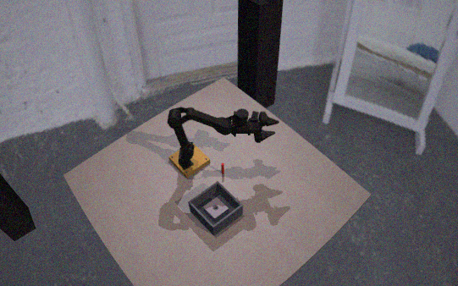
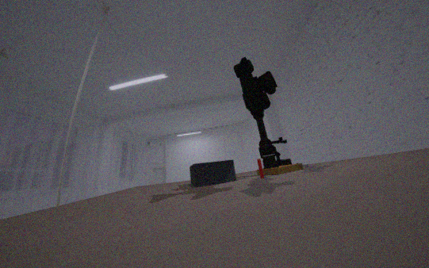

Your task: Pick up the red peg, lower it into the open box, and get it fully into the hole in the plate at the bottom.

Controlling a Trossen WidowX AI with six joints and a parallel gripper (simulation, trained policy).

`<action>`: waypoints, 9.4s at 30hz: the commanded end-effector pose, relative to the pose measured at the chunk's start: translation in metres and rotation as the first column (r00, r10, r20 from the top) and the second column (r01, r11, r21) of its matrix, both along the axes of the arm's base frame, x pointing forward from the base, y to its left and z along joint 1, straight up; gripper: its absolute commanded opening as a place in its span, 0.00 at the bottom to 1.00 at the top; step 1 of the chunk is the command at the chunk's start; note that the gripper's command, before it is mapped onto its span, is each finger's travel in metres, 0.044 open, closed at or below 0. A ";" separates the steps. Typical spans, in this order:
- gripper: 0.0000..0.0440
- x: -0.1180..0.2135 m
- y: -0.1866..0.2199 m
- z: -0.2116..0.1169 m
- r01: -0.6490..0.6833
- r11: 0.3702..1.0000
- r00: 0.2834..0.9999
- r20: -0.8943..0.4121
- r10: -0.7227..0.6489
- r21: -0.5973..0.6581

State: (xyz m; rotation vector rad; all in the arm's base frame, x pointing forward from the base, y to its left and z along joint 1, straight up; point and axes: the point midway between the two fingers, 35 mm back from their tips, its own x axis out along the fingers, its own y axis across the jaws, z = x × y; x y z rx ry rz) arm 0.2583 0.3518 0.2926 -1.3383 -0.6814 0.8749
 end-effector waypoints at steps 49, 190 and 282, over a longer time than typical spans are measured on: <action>1.00 -0.016 -0.158 -0.128 0.752 0.566 -0.162 -0.927 -0.339 -0.338; 0.00 0.080 -0.392 -0.199 0.516 -0.589 -0.510 -0.776 0.372 -0.622; 0.60 0.132 -0.379 -0.141 0.301 -0.455 -0.723 -0.512 0.464 -0.838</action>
